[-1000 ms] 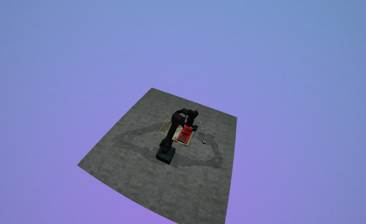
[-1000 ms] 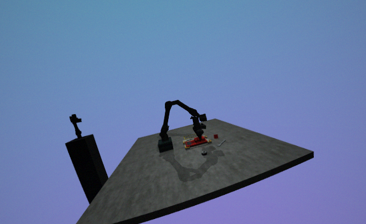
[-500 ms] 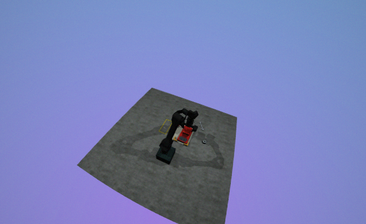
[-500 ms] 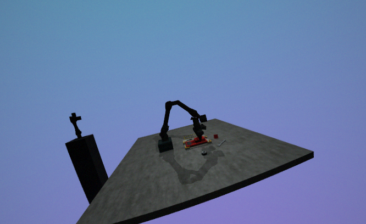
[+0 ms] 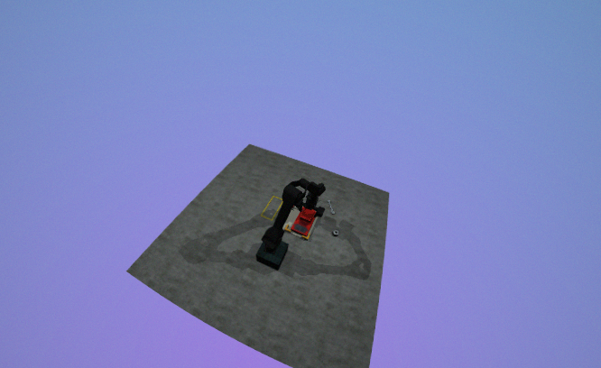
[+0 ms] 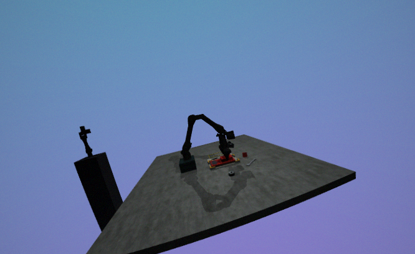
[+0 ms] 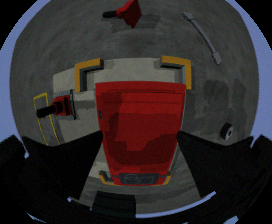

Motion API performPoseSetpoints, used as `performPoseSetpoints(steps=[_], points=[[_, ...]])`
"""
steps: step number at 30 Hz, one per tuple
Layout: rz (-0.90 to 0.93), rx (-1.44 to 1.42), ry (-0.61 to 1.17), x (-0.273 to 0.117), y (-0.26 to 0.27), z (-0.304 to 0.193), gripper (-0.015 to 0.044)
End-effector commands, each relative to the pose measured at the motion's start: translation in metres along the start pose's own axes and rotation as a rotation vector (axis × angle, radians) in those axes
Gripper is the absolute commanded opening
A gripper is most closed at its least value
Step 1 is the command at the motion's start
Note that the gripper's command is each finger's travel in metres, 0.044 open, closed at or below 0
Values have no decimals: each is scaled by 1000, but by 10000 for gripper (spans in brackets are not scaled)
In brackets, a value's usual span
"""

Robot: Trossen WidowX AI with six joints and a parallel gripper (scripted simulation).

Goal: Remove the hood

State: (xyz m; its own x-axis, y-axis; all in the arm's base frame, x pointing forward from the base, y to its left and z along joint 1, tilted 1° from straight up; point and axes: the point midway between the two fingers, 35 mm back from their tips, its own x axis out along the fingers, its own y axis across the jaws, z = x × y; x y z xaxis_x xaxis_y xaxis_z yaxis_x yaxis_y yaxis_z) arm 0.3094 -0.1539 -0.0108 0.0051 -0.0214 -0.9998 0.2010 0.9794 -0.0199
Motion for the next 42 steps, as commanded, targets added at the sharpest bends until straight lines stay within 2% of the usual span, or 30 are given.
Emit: performPoseSetpoints(steps=[1,3,12,22,23,42], points=[[0,0,0,0,0,0,387],[0,0,0,0,0,0,335],[0,0,0,0,0,0,275],[0,0,0,-5,0,0,12],[0,0,0,-6,0,0,0],[-1,0,0,-18,0,0,0]])
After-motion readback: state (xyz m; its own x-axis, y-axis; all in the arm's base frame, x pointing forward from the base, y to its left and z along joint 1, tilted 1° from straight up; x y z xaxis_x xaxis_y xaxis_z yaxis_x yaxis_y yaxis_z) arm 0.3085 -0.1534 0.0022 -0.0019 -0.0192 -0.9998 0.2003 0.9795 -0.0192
